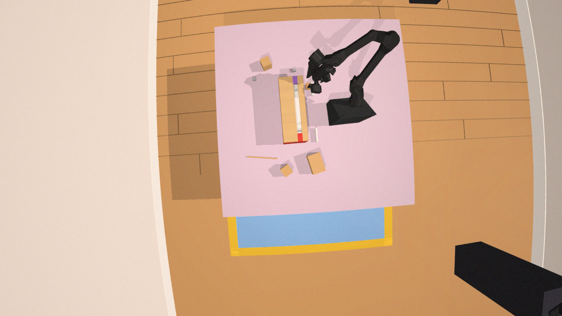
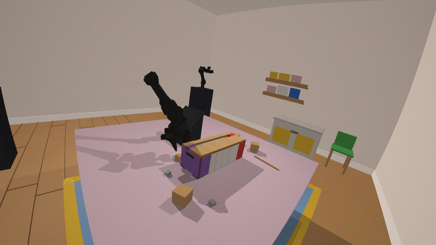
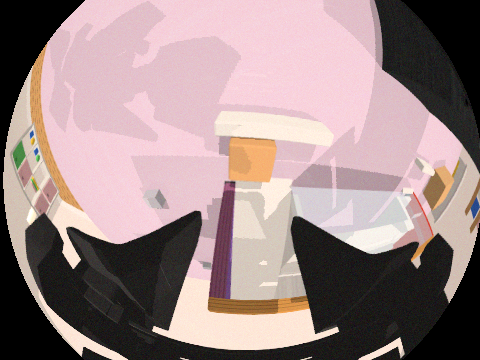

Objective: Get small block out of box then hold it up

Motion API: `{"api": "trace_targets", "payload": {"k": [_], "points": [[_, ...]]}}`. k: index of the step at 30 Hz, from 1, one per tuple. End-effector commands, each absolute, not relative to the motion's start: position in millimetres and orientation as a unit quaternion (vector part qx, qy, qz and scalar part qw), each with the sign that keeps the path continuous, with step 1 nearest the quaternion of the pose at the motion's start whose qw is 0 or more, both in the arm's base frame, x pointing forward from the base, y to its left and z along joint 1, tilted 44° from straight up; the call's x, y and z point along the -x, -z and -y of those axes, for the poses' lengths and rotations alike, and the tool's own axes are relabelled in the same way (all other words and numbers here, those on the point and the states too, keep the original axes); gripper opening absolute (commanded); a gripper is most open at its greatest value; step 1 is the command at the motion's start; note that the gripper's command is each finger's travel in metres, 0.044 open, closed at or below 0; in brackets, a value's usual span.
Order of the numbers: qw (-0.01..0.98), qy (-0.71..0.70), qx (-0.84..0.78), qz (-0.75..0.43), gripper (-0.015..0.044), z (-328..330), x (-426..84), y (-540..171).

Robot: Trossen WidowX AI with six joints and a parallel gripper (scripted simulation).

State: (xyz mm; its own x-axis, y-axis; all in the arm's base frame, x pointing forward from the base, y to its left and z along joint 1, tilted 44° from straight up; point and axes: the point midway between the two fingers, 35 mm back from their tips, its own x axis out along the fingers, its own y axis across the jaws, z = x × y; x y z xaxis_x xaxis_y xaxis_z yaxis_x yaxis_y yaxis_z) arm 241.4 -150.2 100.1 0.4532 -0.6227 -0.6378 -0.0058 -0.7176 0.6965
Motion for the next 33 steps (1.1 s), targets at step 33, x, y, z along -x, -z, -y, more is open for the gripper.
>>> {"api": "trace_targets", "payload": {"k": [33], "points": [[0.322,0.483,-0.79,0.196,0.0285,190,-245,-58]]}}
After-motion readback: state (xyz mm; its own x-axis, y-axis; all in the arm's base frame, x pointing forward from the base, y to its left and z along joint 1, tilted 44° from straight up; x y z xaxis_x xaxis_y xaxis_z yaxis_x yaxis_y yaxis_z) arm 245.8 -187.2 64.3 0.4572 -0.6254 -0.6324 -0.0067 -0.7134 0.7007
